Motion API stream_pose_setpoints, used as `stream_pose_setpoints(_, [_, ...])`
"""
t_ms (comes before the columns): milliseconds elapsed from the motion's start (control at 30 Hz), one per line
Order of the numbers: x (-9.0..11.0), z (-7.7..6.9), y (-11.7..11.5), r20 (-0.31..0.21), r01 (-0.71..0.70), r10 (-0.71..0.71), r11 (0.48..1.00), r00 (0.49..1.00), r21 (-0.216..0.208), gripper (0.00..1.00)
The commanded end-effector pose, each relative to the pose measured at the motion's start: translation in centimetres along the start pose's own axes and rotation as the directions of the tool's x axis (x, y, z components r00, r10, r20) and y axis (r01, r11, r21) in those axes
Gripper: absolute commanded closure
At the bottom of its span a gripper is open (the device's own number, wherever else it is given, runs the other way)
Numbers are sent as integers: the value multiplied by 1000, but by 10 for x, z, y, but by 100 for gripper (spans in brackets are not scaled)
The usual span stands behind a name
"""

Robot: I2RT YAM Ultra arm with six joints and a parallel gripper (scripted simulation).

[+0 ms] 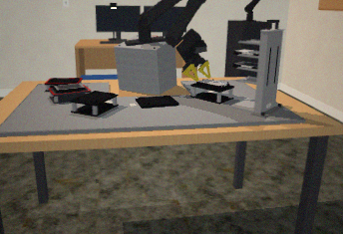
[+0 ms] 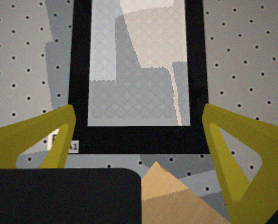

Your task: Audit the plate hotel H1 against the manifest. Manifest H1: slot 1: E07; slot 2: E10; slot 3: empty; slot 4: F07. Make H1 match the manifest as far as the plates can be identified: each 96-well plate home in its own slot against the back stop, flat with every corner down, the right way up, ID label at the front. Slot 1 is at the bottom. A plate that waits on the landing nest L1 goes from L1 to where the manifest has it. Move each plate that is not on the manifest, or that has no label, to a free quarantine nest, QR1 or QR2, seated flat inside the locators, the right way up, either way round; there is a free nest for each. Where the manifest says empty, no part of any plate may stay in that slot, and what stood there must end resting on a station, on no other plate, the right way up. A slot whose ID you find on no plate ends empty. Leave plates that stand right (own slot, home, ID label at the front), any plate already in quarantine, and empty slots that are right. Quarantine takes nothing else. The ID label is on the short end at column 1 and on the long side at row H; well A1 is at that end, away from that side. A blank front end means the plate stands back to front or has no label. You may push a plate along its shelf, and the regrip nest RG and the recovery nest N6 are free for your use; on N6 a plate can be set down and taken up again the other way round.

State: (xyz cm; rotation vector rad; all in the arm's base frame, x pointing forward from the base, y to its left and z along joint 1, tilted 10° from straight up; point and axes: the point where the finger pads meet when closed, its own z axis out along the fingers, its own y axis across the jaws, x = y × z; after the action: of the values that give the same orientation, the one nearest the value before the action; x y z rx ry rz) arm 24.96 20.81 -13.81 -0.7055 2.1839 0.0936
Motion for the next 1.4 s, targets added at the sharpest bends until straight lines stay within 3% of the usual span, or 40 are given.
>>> stream_pose_setpoints(0, [-4,-10,0,-1,-1,1,1000,1000,0,0])
stream_pose_setpoints(1167, [-35,-49,0,0,0,0,1000,1000,0,0])
stream_pose_setpoints(1367, [-48,-58,1,8,-4,4,1000,1000,-1,0])
